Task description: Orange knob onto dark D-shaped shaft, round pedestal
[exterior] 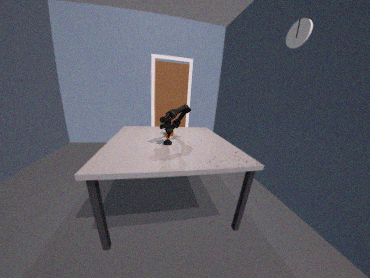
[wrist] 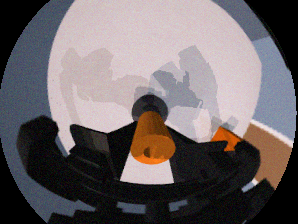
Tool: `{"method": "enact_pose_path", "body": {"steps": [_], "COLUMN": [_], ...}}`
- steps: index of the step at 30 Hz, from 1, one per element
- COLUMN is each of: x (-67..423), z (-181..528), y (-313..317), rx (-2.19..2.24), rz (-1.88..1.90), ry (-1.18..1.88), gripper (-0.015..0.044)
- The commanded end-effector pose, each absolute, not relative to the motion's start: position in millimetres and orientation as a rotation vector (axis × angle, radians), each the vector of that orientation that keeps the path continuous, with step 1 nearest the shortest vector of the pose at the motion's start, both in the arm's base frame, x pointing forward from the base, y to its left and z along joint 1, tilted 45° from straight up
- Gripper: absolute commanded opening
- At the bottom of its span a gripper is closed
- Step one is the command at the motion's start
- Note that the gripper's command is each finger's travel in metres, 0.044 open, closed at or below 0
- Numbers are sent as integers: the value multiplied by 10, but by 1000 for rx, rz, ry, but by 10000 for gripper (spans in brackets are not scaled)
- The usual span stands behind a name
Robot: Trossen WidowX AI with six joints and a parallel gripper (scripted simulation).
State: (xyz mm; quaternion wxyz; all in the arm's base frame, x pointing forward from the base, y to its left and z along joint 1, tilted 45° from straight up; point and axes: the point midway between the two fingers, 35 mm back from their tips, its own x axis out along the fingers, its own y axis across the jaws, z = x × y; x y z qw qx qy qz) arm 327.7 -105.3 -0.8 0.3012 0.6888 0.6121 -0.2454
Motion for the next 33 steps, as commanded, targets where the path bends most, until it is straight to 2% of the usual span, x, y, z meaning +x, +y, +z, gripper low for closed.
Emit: {"method": "enact_pose_path", "body": {"steps": [1,33], "x": [3279,3276], "z": [-26,-50], "y": [-1054,-1034], "rx": [1829,1846], "rz": [-658,-680], "ry": [1620,1619], "gripper": [0,0]}}
